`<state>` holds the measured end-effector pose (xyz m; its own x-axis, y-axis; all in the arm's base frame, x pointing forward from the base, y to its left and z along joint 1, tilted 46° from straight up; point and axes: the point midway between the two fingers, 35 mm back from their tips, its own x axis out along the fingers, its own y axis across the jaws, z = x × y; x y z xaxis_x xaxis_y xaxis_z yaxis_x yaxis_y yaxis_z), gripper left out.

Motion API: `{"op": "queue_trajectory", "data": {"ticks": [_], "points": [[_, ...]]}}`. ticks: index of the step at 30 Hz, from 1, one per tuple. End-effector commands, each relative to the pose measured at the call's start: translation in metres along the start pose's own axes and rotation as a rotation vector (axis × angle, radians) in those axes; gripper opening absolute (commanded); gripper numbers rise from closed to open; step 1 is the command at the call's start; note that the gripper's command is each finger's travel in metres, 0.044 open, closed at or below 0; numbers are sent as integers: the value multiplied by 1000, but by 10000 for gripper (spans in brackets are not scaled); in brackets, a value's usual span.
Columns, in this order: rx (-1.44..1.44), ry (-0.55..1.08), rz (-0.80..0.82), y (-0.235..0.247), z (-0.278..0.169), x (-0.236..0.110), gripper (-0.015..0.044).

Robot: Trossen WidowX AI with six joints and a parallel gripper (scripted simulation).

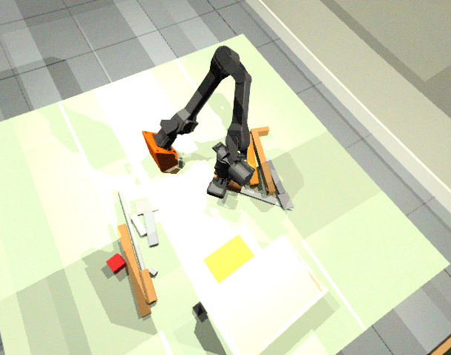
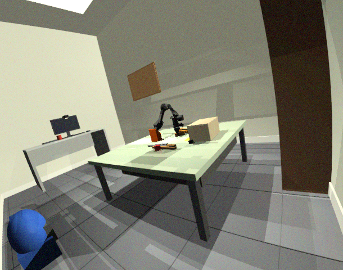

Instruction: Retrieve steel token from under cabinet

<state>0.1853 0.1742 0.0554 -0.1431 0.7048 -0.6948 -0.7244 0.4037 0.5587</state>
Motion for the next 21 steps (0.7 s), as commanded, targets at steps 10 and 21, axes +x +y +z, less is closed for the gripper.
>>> {"op": "queue_trajectory", "data": {"ticks": [10,21], "points": [[-10,-5,4,6,2,0,0],[43,-4,5,9,2,-1,0]]}}
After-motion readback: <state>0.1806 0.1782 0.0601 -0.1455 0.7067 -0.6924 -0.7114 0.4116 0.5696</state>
